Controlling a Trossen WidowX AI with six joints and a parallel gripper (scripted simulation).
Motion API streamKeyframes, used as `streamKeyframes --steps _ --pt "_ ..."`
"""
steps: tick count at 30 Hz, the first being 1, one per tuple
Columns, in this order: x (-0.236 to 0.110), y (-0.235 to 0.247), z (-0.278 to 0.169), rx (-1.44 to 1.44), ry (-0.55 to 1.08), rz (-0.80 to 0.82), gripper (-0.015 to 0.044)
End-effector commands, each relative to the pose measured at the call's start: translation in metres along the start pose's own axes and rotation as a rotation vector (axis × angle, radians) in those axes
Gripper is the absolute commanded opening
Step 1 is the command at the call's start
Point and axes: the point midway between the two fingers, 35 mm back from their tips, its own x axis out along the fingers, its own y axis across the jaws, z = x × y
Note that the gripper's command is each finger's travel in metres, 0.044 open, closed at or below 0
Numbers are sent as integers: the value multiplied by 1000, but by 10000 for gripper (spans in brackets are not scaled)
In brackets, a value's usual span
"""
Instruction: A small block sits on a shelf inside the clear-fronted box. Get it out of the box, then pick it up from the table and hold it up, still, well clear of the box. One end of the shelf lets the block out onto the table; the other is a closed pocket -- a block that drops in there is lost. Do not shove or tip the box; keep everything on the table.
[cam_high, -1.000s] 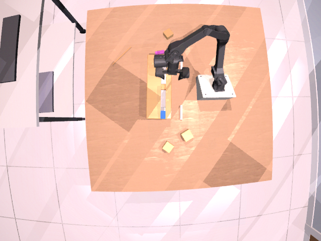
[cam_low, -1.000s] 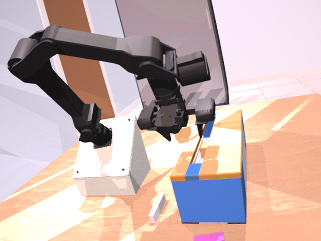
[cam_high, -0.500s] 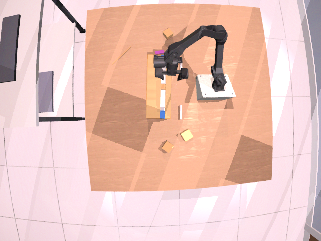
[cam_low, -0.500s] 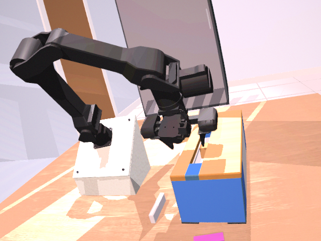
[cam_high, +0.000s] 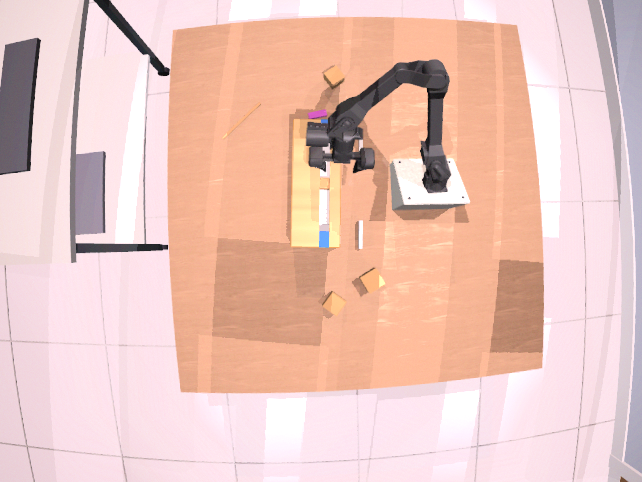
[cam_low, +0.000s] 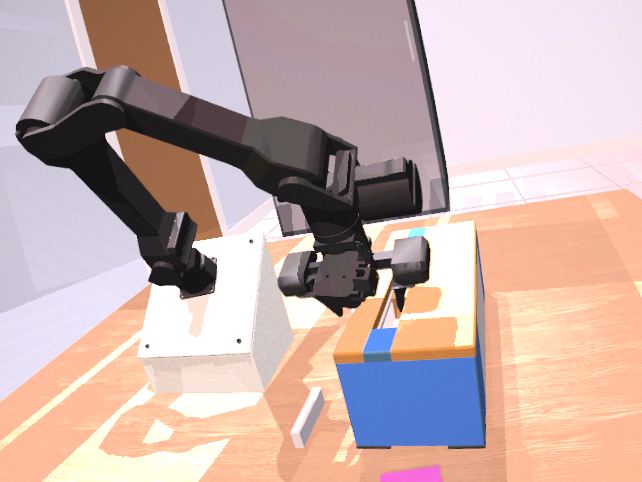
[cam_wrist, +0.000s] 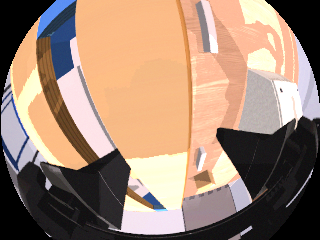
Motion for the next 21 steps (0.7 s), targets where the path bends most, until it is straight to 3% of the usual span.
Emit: streamKeyframes --steps 1,10,21 --pt "10 -5 2 -10 -4 -20 400" --pt "8 -2 1 0 -1 -1 400" --pt "21 -3 -34 0 0 -2 400"
